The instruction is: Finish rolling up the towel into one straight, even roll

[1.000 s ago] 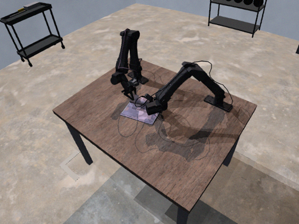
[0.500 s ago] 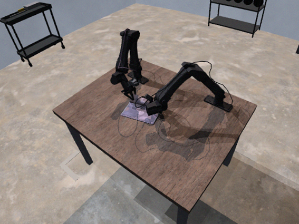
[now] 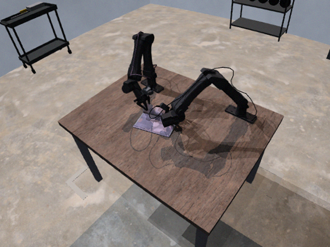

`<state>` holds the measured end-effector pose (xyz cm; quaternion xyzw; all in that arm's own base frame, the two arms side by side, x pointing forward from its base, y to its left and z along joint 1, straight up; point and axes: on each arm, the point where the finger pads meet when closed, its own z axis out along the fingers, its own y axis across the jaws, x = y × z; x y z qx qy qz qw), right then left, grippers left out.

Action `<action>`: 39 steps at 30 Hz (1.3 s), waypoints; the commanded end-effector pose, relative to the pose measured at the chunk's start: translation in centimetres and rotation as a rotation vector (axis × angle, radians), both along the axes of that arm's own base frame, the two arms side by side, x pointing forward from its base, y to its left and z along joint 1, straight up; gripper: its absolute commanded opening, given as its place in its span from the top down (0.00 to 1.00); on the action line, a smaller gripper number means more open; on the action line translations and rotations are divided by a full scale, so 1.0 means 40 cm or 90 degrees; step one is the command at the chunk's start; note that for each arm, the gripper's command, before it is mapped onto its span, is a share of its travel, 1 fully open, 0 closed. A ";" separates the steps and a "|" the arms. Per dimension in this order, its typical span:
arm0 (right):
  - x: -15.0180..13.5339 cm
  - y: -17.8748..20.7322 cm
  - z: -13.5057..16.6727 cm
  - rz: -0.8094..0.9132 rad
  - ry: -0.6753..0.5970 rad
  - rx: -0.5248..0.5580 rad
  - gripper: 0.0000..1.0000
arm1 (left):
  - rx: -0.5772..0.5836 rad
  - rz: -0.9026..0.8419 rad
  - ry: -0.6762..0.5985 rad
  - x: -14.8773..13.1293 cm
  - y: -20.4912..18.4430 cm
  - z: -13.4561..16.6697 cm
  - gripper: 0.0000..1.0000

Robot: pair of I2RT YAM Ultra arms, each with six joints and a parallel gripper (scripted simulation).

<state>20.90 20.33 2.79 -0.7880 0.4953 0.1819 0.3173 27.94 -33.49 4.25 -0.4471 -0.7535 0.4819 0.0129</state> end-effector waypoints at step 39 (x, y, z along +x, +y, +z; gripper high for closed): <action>0.022 0.019 0.045 0.000 0.520 -0.193 0.69 | 0.094 0.024 -0.480 0.047 0.046 0.119 0.07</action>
